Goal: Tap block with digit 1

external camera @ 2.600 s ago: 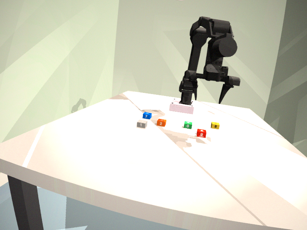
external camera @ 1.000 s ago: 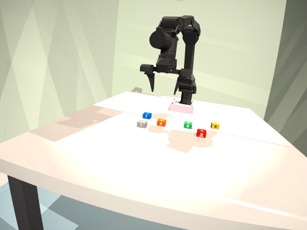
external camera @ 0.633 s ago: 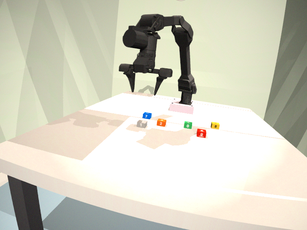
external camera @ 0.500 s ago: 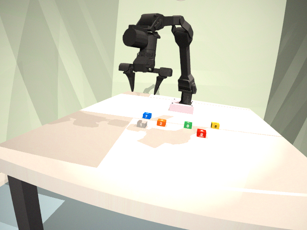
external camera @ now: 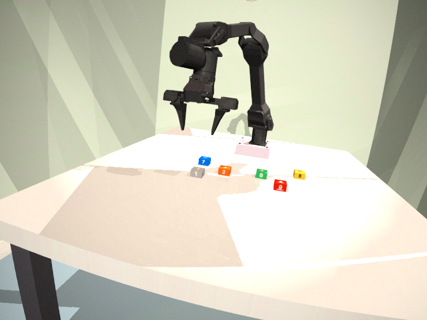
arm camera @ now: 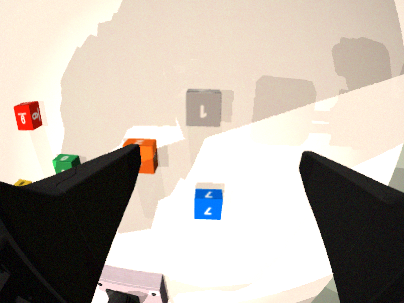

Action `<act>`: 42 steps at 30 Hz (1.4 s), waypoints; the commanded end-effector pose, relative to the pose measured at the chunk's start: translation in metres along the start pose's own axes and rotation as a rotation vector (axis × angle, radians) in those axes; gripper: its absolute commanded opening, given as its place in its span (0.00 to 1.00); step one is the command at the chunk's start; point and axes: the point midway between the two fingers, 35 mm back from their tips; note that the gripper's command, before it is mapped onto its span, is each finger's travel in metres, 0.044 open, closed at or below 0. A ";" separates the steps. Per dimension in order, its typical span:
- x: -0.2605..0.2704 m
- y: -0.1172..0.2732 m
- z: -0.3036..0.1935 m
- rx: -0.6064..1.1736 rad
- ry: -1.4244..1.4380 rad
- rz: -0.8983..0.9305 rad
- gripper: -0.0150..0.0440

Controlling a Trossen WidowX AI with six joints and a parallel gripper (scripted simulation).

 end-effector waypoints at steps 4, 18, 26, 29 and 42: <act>0.002 -0.072 -0.006 0.024 0.003 0.007 0.58; 0.002 -0.072 -0.006 0.024 0.003 0.007 0.29; 0.002 -0.081 -0.006 0.024 0.003 0.007 0.29; 0.002 -0.085 -0.006 0.024 0.003 0.007 0.29; 0.002 -0.102 -0.007 0.024 0.003 0.007 0.29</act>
Point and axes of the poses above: the point midway between the two fingers, 35 mm back from their tips, its own y axis back along the fingers, its own x axis across the jaws, z = x × y, and after that the axes turned 15 degrees about -y, right-handed
